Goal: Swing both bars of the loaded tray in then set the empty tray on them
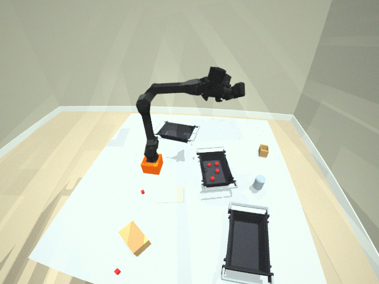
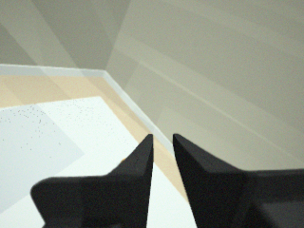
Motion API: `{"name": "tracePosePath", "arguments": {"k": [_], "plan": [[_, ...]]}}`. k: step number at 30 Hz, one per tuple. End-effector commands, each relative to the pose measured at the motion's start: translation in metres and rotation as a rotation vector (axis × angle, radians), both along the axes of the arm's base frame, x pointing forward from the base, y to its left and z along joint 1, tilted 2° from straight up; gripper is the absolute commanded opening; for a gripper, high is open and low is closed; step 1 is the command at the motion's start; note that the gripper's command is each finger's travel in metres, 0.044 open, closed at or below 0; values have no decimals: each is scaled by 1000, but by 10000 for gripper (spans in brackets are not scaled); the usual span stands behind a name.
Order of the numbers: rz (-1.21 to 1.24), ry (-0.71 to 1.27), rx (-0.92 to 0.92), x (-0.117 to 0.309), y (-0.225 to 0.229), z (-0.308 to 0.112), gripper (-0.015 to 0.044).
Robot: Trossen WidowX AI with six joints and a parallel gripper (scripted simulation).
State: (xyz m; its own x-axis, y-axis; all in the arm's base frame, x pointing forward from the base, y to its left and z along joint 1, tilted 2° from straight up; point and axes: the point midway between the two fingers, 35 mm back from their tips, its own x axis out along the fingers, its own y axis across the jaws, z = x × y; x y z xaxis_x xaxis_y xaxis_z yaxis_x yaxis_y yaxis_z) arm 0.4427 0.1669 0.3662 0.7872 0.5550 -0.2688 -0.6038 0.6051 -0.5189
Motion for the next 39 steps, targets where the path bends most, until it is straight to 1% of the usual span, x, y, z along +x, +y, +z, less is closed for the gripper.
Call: {"name": "tracePosePath", "arguments": {"k": [1,7,13,18,24,26,32,39], "plan": [[-134,135,-30,27,-38,-39,84],[-322,370,-81,50,-101,-106,84],[-520,660,-127,49,-176,-182,84],[-664,924,-169,27,-235,-240,84],[-794,1259,-217,-21,-295,-298,84],[-806,1297,-221,-27,-301,-303,84],[-806,1297,-221,-27,-302,-308,84],[-806,1297,-221,-25,-303,-340,84]]}}
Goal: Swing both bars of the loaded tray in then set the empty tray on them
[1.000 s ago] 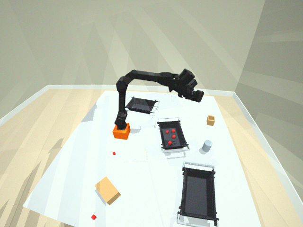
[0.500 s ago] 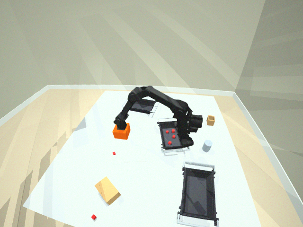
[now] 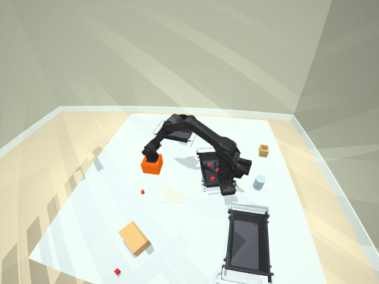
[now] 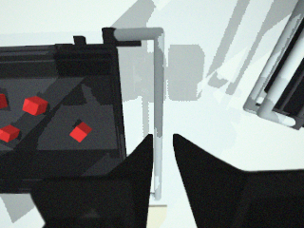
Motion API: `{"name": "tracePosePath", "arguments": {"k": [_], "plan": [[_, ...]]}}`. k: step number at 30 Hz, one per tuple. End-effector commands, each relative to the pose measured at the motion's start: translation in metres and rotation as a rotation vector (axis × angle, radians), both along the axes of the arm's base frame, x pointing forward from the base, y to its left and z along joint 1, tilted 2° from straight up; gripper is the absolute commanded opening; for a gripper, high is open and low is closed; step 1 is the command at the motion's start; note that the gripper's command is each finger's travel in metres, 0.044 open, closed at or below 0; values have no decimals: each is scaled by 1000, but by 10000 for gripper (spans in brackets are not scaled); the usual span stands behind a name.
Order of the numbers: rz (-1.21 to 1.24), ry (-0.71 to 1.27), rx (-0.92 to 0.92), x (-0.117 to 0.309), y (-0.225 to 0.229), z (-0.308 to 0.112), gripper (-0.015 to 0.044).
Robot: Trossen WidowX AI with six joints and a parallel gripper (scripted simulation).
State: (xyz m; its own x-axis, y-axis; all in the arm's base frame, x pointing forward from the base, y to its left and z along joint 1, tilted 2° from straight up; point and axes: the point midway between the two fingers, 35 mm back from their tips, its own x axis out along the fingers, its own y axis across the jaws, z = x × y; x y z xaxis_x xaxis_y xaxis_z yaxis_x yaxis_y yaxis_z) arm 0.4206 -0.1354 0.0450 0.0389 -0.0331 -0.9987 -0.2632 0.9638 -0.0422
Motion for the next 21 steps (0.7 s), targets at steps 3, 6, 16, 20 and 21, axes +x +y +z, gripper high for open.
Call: {"name": "tracePosePath", "arguments": {"k": [3,6,16,20,21], "plan": [[-6,22,3,-4,-1,-35,84],[-6,22,3,-4,-1,-42,84],[-6,22,5,-8,15,-17,84],[-6,23,6,-12,27,-10,84],[-6,23,6,-13,31,-10,84]]}}
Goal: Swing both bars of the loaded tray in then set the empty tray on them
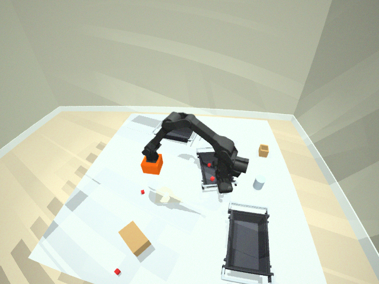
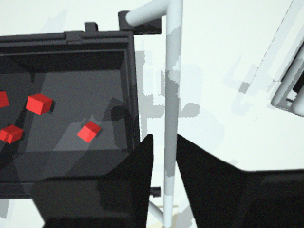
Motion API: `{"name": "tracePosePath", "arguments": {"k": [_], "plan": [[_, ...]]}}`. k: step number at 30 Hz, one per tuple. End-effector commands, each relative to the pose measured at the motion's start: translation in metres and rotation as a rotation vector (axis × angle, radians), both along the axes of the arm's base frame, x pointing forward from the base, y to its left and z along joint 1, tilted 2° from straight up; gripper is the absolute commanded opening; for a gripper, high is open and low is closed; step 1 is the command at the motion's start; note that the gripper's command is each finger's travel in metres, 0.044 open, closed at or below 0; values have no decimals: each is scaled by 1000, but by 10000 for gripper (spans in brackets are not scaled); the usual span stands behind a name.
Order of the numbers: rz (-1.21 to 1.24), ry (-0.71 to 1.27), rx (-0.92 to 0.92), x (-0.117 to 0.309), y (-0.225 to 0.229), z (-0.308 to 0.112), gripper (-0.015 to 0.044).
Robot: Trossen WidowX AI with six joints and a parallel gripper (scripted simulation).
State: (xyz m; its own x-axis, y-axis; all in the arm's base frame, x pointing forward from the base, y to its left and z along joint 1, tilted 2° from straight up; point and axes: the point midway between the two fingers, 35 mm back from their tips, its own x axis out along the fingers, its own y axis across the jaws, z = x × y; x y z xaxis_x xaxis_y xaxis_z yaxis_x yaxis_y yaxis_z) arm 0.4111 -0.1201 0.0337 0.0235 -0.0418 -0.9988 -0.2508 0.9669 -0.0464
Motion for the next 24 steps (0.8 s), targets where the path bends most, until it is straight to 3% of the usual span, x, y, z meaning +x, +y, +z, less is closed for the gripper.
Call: {"name": "tracePosePath", "arguments": {"k": [1,14,24], "plan": [[7,8,15,-4,19,2,84],[7,9,19,-14,57,-19,84],[7,8,18,-12,54,25,84]]}}
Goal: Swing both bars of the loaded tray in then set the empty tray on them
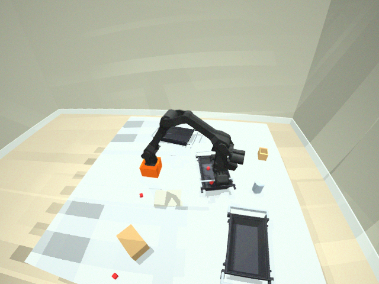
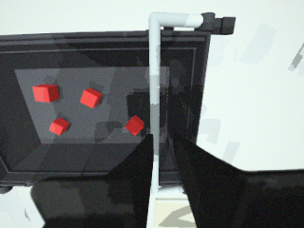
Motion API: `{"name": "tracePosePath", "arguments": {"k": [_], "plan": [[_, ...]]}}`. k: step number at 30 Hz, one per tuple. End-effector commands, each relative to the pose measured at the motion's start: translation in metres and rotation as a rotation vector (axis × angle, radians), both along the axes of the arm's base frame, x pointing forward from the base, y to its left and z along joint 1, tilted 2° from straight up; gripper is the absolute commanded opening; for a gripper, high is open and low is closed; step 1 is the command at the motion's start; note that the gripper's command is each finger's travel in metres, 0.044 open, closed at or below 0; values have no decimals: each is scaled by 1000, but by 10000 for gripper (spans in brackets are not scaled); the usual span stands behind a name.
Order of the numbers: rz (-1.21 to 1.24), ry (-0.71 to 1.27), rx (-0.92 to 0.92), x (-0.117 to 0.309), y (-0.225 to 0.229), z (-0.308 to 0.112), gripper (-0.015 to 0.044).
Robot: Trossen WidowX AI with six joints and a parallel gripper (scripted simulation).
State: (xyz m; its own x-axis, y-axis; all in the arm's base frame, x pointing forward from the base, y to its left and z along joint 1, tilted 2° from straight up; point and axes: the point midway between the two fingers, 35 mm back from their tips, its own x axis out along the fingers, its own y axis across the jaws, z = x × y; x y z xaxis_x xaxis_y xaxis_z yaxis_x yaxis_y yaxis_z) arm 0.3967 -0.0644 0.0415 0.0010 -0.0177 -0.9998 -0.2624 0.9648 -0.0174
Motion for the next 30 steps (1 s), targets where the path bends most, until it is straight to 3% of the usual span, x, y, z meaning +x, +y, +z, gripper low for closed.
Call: {"name": "tracePosePath", "arguments": {"k": [1,30], "plan": [[-4,-15,-6,2,-2,18,84],[-2,-13,-2,2,-1,12,84]]}}
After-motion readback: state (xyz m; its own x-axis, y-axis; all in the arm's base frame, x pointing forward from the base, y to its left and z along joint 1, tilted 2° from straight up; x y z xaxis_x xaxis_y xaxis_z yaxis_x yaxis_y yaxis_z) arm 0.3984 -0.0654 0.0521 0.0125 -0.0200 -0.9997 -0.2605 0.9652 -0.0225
